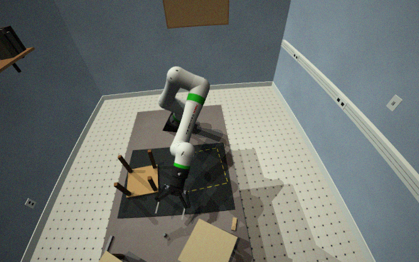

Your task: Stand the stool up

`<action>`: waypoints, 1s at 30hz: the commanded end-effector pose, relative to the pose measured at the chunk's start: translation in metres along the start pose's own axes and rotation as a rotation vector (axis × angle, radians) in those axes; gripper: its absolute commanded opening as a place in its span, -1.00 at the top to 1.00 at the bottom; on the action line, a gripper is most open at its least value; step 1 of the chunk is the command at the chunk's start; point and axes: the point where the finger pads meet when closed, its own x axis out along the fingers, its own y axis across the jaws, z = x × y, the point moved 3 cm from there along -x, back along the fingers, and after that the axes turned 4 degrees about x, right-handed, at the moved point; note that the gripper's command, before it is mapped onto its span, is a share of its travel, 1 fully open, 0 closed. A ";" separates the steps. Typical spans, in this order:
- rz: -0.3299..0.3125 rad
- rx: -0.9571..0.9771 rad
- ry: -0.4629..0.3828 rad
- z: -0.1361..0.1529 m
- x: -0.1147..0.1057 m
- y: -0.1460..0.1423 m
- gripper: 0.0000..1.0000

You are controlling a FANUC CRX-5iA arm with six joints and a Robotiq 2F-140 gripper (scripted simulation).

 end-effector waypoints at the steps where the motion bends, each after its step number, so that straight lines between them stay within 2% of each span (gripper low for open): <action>1: -0.003 0.001 0.004 0.002 -0.001 0.000 -1.00; 19: 0.016 0.039 0.021 0.004 0.001 -0.004 -1.00; 20: 0.035 0.077 0.039 0.007 0.003 -0.009 -1.00; 24: 0.035 0.077 0.039 0.007 0.003 -0.009 -1.00; 30: 0.069 0.156 0.080 0.010 0.005 -0.021 -1.00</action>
